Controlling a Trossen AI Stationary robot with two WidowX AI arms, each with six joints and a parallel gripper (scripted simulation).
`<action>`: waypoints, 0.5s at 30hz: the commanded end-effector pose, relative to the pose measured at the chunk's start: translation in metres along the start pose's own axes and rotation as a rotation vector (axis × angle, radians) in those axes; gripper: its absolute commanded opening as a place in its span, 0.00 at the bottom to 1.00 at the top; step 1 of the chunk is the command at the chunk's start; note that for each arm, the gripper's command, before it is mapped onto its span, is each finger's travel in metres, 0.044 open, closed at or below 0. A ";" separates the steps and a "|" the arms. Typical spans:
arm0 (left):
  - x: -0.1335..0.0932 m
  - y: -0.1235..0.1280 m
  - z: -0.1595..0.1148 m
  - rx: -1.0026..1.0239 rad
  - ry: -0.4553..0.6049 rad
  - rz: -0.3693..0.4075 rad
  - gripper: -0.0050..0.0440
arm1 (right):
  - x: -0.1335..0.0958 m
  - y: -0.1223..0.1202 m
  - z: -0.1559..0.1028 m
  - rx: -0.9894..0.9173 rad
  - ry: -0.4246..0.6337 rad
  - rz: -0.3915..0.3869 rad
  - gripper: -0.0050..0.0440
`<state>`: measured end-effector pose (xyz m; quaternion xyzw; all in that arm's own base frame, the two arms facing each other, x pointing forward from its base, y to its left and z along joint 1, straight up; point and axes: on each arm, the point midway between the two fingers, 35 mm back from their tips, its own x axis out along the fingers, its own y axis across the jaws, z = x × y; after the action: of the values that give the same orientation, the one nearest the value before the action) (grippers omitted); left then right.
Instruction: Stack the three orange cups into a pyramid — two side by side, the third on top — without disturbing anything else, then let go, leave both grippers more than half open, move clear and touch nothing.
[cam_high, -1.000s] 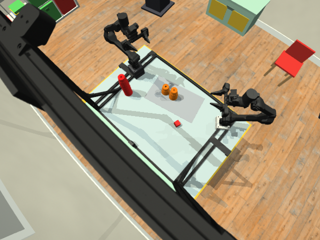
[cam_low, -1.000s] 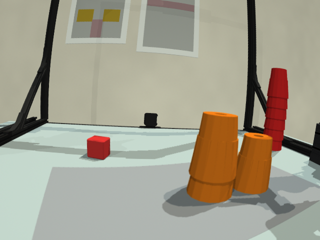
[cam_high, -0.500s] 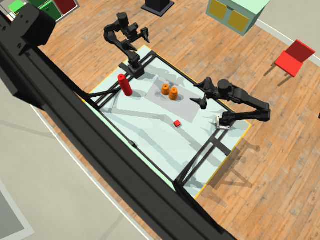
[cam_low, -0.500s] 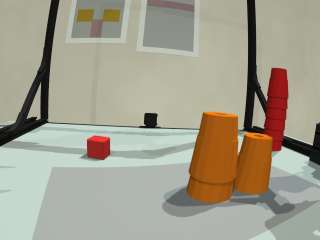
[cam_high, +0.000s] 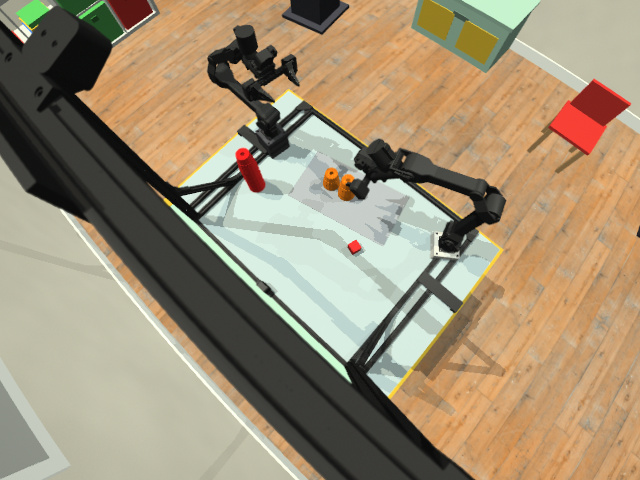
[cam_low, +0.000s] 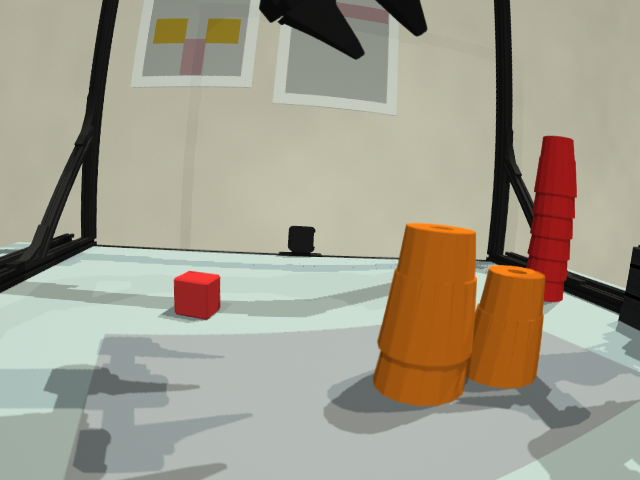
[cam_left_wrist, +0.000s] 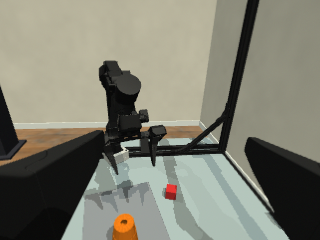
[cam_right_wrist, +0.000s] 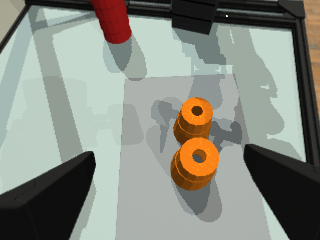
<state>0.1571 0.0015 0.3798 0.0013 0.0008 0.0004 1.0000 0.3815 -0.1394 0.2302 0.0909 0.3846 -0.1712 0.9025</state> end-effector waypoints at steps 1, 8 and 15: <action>0.000 0.000 0.001 -0.003 -0.002 -0.001 1.00 | 0.046 -0.018 -0.008 0.048 0.102 -0.032 1.00; 0.000 0.000 0.001 -0.003 -0.002 -0.001 1.00 | 0.092 -0.037 -0.024 0.094 0.203 -0.062 1.00; 0.000 0.000 0.001 -0.003 -0.002 -0.001 1.00 | 0.104 -0.043 -0.029 0.106 0.229 -0.069 1.00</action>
<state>0.1570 0.0015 0.3798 0.0014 0.0007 0.0004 1.0000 0.4093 -0.1905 0.1401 0.1384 0.4738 -0.2076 0.8445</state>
